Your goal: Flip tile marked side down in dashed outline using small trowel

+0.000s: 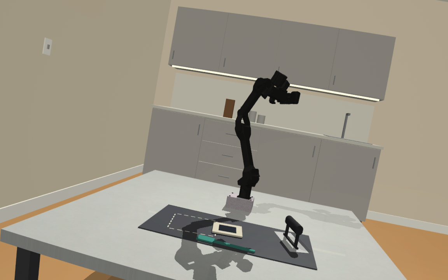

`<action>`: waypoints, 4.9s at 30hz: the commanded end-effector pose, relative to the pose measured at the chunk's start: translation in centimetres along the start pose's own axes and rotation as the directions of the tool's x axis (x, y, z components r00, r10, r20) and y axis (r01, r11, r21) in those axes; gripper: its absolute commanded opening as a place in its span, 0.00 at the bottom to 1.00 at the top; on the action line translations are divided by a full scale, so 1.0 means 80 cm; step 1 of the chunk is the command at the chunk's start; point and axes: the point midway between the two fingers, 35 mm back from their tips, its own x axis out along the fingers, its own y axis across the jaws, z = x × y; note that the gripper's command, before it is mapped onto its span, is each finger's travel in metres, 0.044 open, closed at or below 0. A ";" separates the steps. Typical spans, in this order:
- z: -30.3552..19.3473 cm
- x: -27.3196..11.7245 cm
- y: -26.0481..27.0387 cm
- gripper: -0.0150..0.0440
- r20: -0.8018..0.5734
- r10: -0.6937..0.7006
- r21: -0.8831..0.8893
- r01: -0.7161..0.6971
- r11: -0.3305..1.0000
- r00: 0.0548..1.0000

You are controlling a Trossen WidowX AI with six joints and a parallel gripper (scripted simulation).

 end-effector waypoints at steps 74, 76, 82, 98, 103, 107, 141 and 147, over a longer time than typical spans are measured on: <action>-0.115 -0.022 -0.248 0.71 -0.326 -0.353 0.396 0.466 0.792 0.877; -0.130 -0.027 -0.267 0.71 -0.362 -0.369 0.426 0.504 0.751 0.856; -0.180 -0.047 -0.322 0.71 -0.472 -0.401 0.500 0.612 0.613 0.786; -0.334 -0.117 -0.427 0.71 -0.748 -0.363 0.535 0.828 0.167 0.556; -0.387 -0.144 -0.447 0.71 -0.821 -0.314 0.495 0.868 0.020 0.476; -0.430 -0.166 -0.458 0.71 -0.873 -0.264 0.447 0.890 -0.093 0.411; -0.636 -0.261 -0.457 0.71 -0.989 0.042 0.104 0.873 -0.477 0.141; -0.648 -0.259 -0.456 0.71 -0.989 0.042 0.104 0.873 -0.477 0.141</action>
